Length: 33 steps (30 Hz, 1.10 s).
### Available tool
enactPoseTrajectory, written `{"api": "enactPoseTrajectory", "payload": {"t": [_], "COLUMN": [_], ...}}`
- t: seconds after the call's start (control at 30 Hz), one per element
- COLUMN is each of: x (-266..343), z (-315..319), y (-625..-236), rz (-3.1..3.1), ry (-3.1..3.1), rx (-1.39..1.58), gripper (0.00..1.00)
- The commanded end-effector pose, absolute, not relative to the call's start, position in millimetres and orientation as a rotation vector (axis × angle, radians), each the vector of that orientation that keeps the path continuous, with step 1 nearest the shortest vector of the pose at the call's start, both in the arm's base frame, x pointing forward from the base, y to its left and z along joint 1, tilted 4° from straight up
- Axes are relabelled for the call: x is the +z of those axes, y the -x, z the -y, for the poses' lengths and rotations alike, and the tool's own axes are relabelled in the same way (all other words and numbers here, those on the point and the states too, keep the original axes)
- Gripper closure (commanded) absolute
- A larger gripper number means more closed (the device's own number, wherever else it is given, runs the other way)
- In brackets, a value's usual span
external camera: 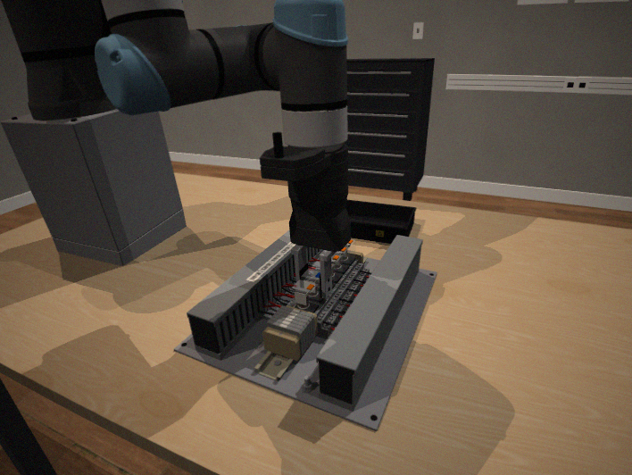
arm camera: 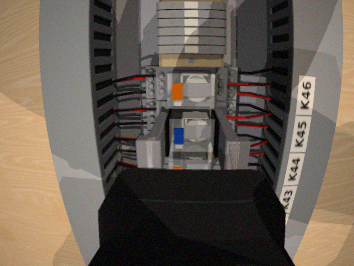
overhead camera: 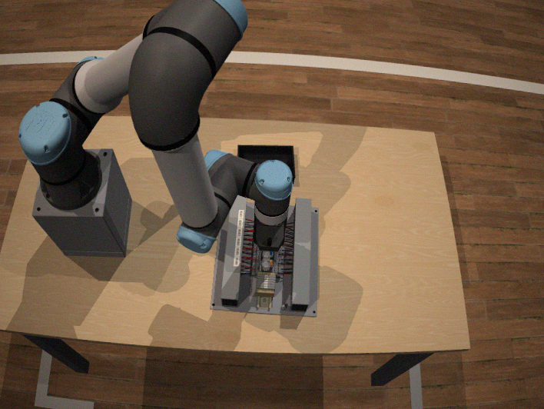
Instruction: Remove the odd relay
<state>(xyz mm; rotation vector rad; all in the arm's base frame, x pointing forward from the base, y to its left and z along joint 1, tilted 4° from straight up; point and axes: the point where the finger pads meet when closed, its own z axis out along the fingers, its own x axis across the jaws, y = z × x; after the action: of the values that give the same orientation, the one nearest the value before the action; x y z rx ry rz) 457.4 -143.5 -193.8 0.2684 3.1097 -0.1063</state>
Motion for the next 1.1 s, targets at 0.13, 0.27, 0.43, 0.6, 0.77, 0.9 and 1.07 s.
{"api": "enactPoseTrajectory", "payload": {"t": [0.13, 0.27, 0.43, 0.6, 0.77, 0.9, 1.07], "x": [-192.1, -192.0, -192.0, -192.0, -192.0, -191.9, -191.9], "z": [144.5, 144.6, 144.6, 144.6, 144.7, 144.7, 144.7], "y": [-458.7, -459.1, -459.2, -459.3, -459.7, -460.0, -460.0], "rz": [-3.119, -3.132, -3.137, -3.139, -3.152, -3.162, -3.163], "ry": [-0.271, -0.272, -0.273, -0.273, -0.275, -0.277, -0.277], "rx": [-0.110, -0.109, -0.108, -0.108, -0.106, -0.105, -0.105], "gripper": [1.00, 1.00, 1.00, 1.00, 1.00, 1.00, 1.00]}}
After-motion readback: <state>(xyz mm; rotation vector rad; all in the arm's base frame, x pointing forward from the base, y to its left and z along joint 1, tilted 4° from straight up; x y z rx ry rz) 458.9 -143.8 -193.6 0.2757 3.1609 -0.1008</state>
